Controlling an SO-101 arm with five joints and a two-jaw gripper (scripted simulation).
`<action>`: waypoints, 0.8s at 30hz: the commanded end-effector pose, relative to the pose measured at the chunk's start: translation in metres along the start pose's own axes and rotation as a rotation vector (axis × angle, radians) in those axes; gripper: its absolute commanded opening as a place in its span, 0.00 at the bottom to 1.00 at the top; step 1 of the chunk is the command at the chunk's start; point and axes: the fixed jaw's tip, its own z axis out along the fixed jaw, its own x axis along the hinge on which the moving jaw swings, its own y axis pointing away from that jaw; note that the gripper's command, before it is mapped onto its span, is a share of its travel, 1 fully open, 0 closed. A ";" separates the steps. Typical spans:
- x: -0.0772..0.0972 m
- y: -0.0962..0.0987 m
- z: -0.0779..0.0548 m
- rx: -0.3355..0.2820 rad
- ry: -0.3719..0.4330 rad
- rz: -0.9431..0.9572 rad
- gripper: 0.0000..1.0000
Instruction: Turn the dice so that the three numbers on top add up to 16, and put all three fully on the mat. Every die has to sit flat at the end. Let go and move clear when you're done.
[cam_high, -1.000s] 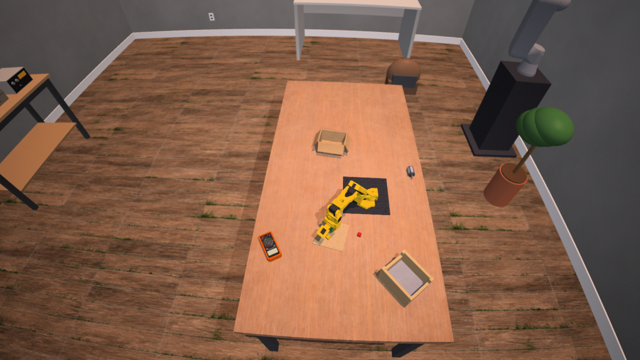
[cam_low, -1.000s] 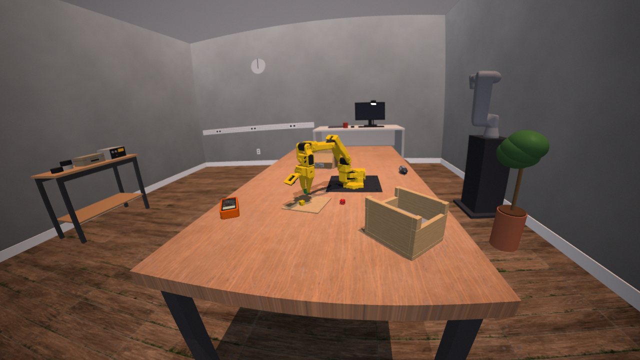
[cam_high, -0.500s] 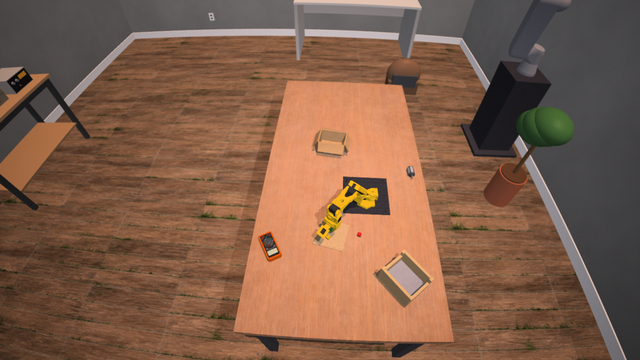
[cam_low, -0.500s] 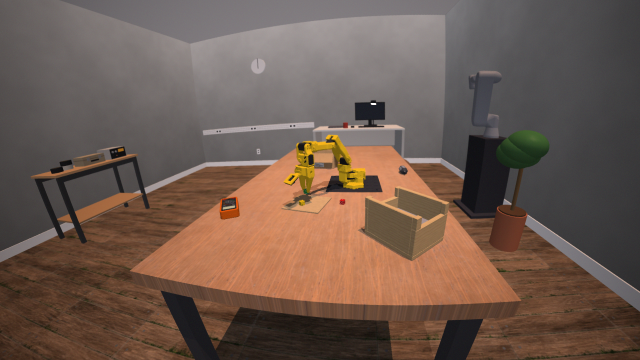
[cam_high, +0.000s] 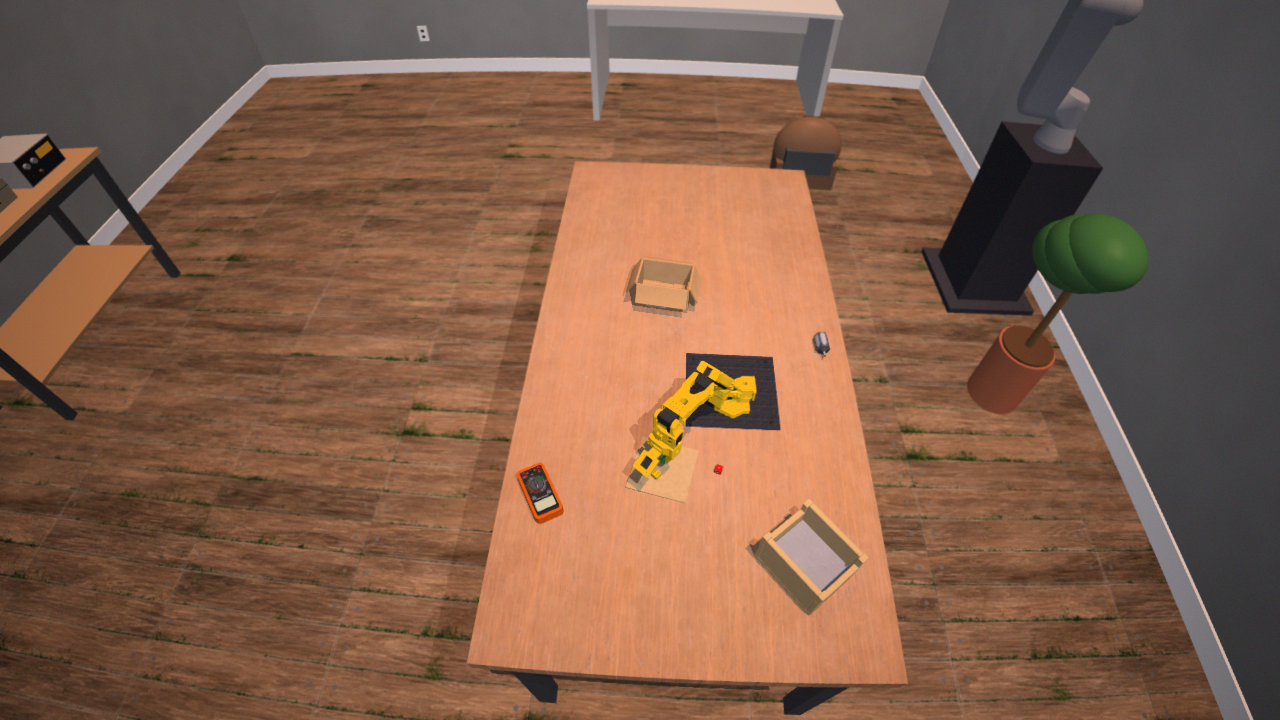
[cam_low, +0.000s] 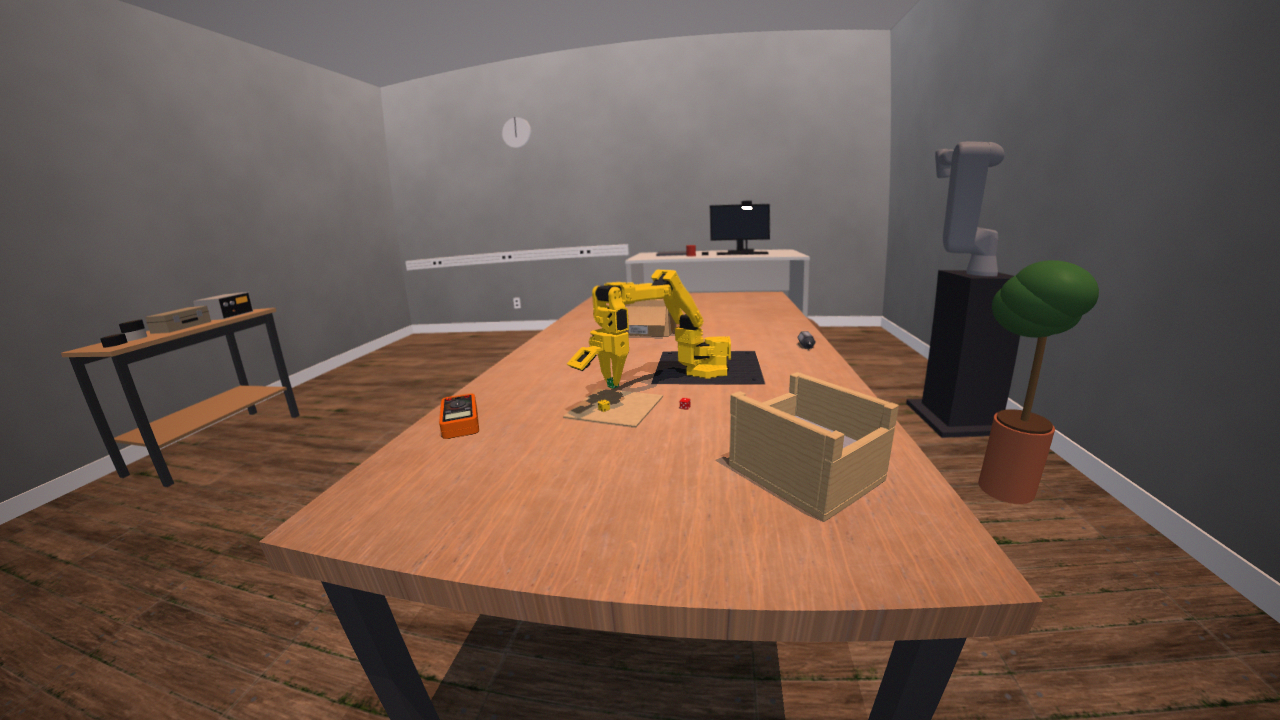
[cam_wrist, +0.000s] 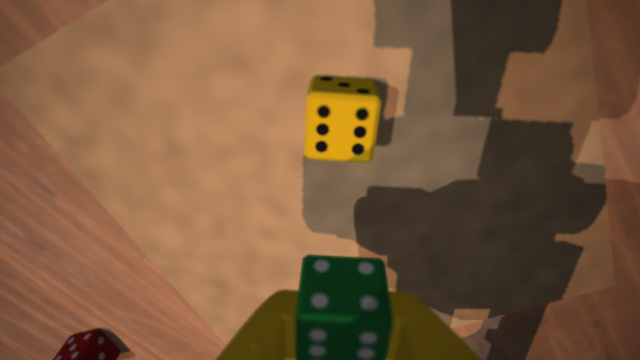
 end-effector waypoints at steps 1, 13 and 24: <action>0.004 0.002 0.005 0.001 0.035 -0.001 0.00; 0.006 0.001 0.009 0.003 0.052 -0.001 0.00; 0.006 0.001 0.015 0.003 0.052 -0.001 0.00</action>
